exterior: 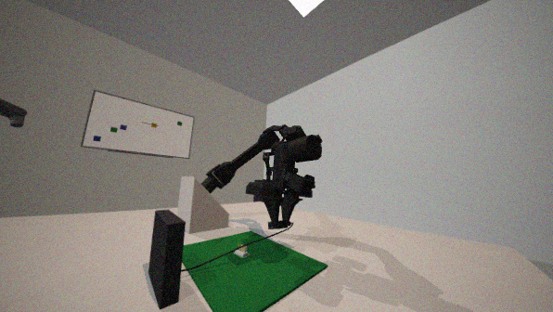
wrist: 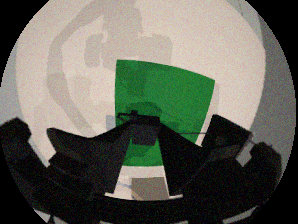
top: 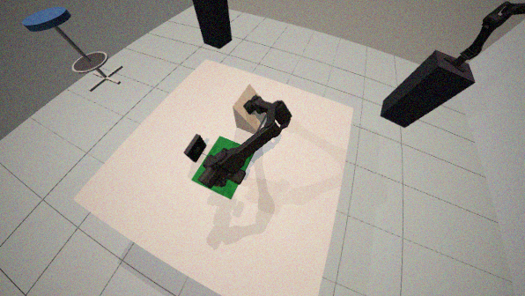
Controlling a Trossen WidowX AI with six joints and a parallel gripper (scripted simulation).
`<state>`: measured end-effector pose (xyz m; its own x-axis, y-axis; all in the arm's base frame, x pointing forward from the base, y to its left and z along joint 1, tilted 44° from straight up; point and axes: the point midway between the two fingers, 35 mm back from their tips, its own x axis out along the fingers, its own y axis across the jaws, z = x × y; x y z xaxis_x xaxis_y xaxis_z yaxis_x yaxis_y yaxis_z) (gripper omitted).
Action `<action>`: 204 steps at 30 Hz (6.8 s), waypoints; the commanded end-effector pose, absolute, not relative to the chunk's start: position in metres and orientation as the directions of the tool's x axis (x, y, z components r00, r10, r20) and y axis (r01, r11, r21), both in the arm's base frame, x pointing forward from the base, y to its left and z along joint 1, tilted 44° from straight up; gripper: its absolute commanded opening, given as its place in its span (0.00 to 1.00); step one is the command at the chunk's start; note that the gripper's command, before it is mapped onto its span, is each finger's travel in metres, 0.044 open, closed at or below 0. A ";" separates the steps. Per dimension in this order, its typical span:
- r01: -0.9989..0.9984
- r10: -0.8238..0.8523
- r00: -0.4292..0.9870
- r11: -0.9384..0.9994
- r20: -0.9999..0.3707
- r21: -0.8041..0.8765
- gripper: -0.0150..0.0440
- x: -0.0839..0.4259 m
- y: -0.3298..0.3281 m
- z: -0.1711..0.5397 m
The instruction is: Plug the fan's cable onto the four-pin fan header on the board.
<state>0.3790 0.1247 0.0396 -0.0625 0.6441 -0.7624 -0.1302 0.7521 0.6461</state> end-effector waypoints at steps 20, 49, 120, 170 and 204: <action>0.631 0.687 -0.094 0.601 -0.720 0.491 0.25 0.394 0.114 0.028; 0.676 0.511 -0.079 0.658 -0.856 0.331 0.25 0.386 0.122 0.003; 0.725 -0.160 0.442 0.643 -0.883 0.246 0.25 0.379 0.141 -0.008; 0.699 -0.311 0.671 0.566 -0.672 0.436 0.25 0.369 0.144 0.028; 0.700 -0.312 0.672 0.563 -0.671 0.439 0.25 0.368 0.159 0.012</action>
